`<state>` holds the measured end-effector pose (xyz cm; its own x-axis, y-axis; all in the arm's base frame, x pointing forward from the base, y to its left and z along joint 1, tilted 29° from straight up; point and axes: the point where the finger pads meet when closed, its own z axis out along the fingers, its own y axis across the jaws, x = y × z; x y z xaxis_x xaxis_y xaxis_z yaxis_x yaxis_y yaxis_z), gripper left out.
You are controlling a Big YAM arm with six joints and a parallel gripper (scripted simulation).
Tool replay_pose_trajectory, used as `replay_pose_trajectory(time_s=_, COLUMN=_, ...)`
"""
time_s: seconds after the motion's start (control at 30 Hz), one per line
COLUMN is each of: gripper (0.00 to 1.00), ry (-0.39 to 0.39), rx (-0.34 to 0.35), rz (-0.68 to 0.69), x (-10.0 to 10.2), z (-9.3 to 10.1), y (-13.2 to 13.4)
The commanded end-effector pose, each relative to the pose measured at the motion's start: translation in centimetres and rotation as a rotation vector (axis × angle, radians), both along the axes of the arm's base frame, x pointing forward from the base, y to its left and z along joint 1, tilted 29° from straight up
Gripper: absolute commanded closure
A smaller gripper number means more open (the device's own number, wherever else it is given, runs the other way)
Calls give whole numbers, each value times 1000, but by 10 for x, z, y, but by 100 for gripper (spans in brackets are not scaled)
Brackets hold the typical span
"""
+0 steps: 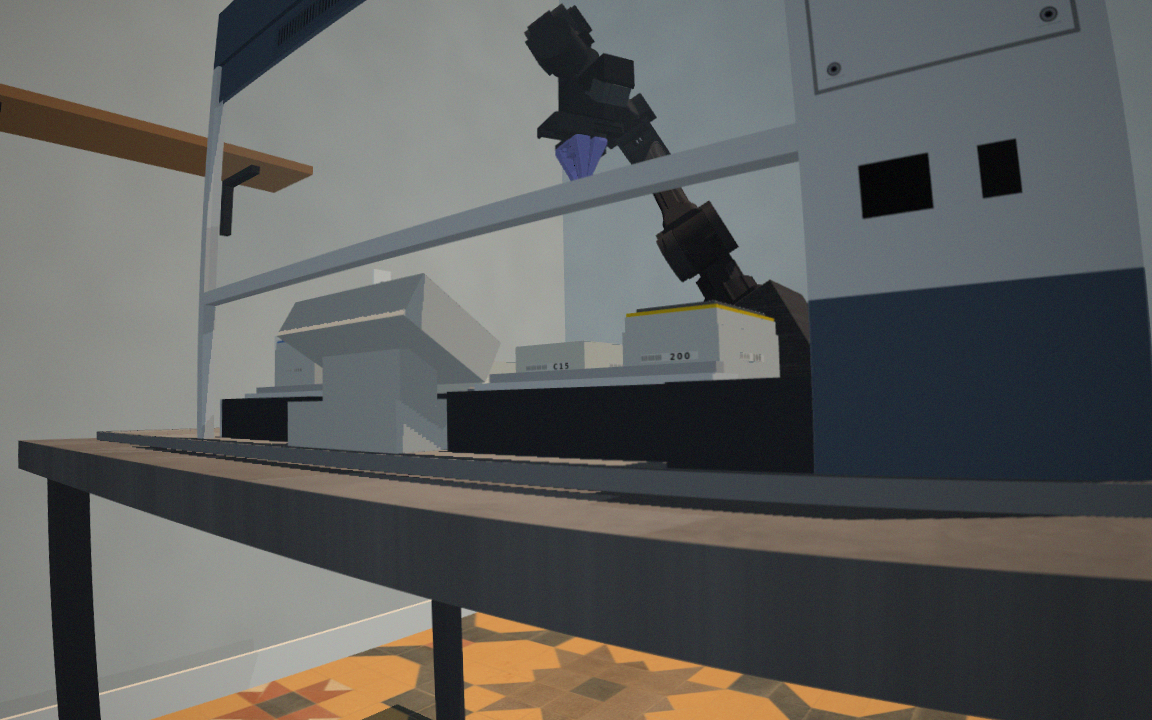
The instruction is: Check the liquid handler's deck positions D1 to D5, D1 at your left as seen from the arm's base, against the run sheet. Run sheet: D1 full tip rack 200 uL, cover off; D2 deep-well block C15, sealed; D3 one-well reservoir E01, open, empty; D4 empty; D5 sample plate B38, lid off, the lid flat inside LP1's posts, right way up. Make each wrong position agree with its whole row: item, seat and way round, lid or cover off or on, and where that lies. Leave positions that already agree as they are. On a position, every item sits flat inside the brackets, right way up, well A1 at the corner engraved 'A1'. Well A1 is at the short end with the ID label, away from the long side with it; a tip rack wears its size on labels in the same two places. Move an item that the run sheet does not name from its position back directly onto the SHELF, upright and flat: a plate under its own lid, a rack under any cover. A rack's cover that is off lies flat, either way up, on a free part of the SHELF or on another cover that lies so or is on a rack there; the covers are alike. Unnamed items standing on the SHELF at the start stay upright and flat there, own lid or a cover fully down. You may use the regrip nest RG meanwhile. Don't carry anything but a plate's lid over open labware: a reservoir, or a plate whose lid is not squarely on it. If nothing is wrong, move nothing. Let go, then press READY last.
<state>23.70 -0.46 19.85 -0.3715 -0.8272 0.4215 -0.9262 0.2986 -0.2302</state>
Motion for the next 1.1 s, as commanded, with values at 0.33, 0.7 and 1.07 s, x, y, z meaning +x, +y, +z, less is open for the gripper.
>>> replay_pose_trajectory(time_s=0.33, gripper=100, ry=89, rx=-7, rz=235, x=9, z=12, y=4)
replay_pose_trajectory(time_s=0.7, gripper=100, ry=206, rx=-24, rz=395, x=1, z=-5, y=14)
replay_pose_trajectory(time_s=1.07, gripper=100, ry=230, rx=-25, rz=468, x=1, z=-25, y=56)
